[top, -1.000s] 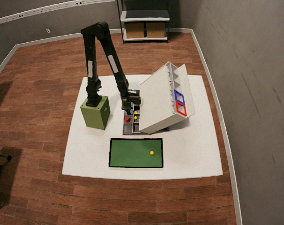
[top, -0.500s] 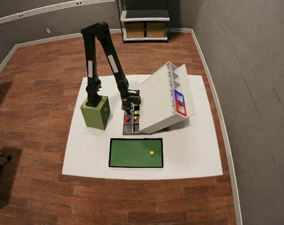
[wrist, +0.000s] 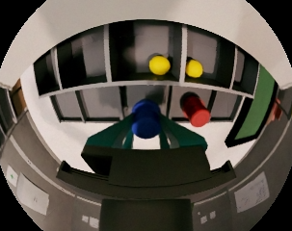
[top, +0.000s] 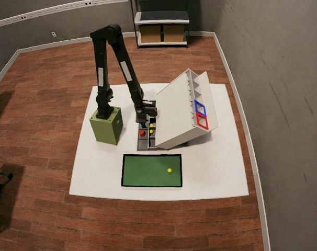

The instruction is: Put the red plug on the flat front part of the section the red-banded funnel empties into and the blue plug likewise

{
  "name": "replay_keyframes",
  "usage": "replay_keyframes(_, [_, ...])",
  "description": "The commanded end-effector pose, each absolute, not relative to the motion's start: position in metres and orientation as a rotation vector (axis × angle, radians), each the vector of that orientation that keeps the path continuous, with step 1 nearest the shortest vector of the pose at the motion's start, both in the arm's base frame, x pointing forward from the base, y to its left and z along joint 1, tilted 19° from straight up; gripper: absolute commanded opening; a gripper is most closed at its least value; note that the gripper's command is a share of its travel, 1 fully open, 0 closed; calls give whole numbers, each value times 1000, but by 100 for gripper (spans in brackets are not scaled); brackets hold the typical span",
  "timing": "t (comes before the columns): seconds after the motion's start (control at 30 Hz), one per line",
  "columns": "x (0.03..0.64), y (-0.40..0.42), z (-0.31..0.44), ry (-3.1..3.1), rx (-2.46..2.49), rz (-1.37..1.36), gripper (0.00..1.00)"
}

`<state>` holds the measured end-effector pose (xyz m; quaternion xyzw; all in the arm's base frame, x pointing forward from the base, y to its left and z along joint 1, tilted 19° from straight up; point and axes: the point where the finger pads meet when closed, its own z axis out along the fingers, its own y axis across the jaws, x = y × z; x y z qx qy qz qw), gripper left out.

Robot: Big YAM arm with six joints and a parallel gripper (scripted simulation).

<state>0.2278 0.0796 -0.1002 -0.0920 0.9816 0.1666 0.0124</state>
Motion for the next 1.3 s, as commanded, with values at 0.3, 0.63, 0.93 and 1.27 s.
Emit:
replay_keyframes(0.3, [227, 83, -102, 3054, -287, 519, 0])
replay_keyframes(0.63, [225, 83, -102, 3059, -288, 519, 0])
replay_keyframes(0.93, [225, 83, -102, 3059, -288, 519, 0])
replay_keyframes(1.27, [225, 83, -102, 3059, -288, 519, 0])
